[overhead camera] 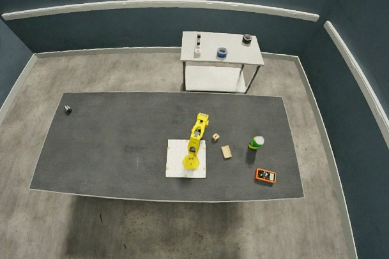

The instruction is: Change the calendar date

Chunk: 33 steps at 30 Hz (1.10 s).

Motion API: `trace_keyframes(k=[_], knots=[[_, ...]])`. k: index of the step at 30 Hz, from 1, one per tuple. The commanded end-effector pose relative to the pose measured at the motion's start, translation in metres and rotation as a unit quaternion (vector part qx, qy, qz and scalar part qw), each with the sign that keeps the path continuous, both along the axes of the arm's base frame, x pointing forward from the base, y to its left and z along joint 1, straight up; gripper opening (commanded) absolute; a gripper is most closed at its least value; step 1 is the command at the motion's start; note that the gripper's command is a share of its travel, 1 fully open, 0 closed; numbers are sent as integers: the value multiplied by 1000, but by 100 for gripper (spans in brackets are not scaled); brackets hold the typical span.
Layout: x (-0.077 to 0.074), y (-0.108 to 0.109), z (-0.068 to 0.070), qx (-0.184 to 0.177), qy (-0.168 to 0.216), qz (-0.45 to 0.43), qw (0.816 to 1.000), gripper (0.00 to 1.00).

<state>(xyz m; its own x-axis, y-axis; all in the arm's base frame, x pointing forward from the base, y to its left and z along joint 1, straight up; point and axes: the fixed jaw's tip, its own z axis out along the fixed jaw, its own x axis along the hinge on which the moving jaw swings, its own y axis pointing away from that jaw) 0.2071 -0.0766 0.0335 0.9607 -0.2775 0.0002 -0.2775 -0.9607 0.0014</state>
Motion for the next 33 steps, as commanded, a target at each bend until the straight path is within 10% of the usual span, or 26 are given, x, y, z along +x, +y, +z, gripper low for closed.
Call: trace_keyframes(k=[1,33], knots=[[-3,0,-3,3,7,2,1000,0],[-3,0,-15,3,7,2,1000,0]])
